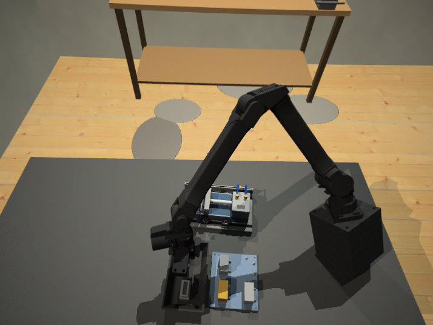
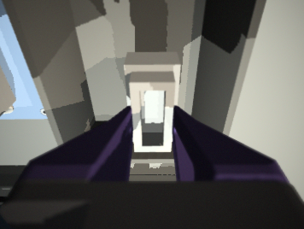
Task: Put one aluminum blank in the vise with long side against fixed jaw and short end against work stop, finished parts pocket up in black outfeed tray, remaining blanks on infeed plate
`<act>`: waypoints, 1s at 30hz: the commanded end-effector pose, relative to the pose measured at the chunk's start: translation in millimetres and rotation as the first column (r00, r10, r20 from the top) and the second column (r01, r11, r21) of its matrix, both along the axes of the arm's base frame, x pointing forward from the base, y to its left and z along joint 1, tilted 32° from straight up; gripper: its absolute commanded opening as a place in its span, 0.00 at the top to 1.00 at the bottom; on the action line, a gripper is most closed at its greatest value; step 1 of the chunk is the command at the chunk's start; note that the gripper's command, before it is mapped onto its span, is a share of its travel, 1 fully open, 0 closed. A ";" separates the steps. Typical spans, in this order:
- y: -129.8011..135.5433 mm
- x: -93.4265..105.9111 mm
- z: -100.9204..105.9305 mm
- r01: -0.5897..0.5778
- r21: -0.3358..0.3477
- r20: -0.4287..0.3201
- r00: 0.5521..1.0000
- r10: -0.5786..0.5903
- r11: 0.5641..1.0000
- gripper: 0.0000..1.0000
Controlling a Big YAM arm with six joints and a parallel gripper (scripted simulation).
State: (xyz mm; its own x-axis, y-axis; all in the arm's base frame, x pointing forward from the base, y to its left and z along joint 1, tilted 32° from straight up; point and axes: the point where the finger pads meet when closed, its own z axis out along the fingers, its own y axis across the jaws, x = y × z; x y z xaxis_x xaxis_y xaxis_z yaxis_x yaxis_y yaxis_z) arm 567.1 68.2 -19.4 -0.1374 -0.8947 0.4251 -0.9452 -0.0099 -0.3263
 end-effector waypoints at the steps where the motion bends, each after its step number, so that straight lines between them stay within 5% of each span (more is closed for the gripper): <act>1: -5.5 -3.9 -15.0 -0.006 -0.005 -0.023 1.000 0.005 1.000 1.00; 30: -10.2 -7.8 -20.8 -0.003 -0.006 -0.024 1.000 0.003 1.000 1.00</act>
State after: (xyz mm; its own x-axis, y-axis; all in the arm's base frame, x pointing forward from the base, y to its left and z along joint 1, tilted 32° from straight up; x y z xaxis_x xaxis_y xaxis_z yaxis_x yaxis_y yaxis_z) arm 563.1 66.3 -25.2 -0.1319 -0.8947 0.4267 -0.9458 -0.0152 -0.3243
